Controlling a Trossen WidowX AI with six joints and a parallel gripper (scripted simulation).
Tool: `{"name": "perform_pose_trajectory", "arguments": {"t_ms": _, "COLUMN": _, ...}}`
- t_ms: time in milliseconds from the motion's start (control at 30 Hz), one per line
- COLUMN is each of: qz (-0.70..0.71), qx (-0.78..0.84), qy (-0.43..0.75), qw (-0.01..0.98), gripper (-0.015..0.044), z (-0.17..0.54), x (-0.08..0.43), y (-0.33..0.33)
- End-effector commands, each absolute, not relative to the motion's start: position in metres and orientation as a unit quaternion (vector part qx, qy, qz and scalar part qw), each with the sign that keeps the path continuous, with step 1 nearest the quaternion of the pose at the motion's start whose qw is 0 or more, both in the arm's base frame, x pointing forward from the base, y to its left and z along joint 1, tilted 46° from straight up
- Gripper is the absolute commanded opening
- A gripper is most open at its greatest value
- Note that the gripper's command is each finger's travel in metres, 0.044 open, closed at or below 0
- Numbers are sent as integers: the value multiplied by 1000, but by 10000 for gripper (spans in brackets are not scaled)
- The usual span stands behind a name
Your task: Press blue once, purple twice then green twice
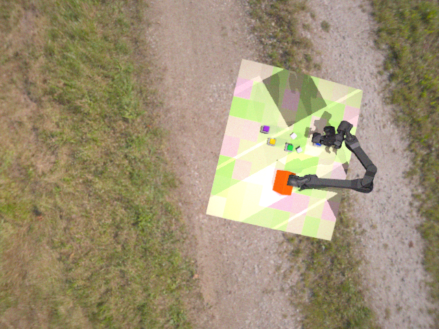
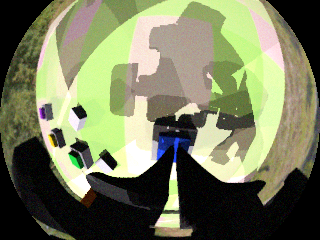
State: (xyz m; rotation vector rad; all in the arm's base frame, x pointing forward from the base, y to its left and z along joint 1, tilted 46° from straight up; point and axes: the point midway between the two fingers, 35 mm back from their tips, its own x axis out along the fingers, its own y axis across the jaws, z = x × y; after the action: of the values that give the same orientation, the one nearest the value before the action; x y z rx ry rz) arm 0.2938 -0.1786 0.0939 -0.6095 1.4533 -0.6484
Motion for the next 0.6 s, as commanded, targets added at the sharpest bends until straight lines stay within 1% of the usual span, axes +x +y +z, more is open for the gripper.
{"name": "perform_pose_trajectory", "arguments": {"t_ms": 0, "qz": -282, "qx": -269, "qy": 645, "qw": 657, "gripper": 20, "z": 91, "x": 292, "y": -179}}
{"name": "perform_pose_trajectory", "arguments": {"t_ms": 467, "qz": -282, "qx": -269, "qy": 645, "qw": 657, "gripper": 20, "z": 91, "x": 292, "y": -179}}
{"name": "perform_pose_trajectory", "arguments": {"t_ms": 567, "qz": -283, "qx": -268, "qy": 644, "qw": 658, "gripper": 20, "z": 107, "x": 293, "y": -163}}
